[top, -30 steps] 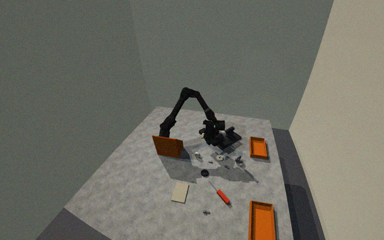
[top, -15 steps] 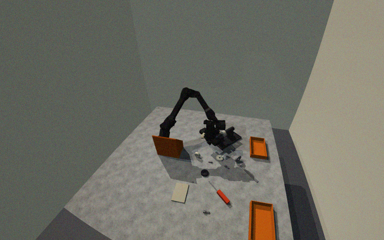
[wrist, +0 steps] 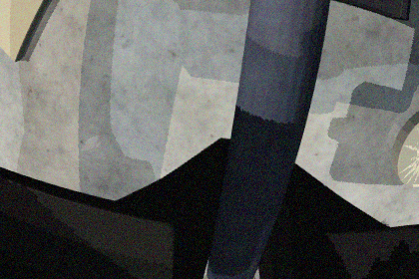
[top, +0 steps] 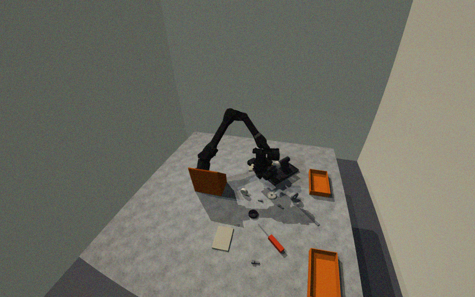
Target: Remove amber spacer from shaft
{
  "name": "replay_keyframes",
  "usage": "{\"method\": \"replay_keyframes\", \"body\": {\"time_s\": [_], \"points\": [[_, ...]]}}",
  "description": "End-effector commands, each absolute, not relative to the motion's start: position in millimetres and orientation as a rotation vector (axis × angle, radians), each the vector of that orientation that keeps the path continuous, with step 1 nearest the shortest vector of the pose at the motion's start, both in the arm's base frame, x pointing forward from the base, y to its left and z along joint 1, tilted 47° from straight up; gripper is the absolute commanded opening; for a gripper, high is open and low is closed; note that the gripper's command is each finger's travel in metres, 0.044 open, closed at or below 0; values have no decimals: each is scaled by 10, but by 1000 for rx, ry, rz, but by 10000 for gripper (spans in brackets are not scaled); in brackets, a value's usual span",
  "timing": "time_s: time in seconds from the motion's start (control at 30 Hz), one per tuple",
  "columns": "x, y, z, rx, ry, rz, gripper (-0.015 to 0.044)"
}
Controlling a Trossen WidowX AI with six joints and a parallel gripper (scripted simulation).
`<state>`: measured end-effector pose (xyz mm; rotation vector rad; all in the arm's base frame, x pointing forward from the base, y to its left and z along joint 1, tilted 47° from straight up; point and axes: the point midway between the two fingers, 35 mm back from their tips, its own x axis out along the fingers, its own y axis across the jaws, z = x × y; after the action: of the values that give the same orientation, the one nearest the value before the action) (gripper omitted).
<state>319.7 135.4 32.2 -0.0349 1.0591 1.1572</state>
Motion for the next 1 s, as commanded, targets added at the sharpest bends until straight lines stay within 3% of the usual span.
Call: {"method": "replay_keyframes", "body": {"time_s": [0.0,0.97], "points": [[3224,1372,354,-31,1050,1161,0],[3286,1421,408,-31,1050,1161,0]]}}
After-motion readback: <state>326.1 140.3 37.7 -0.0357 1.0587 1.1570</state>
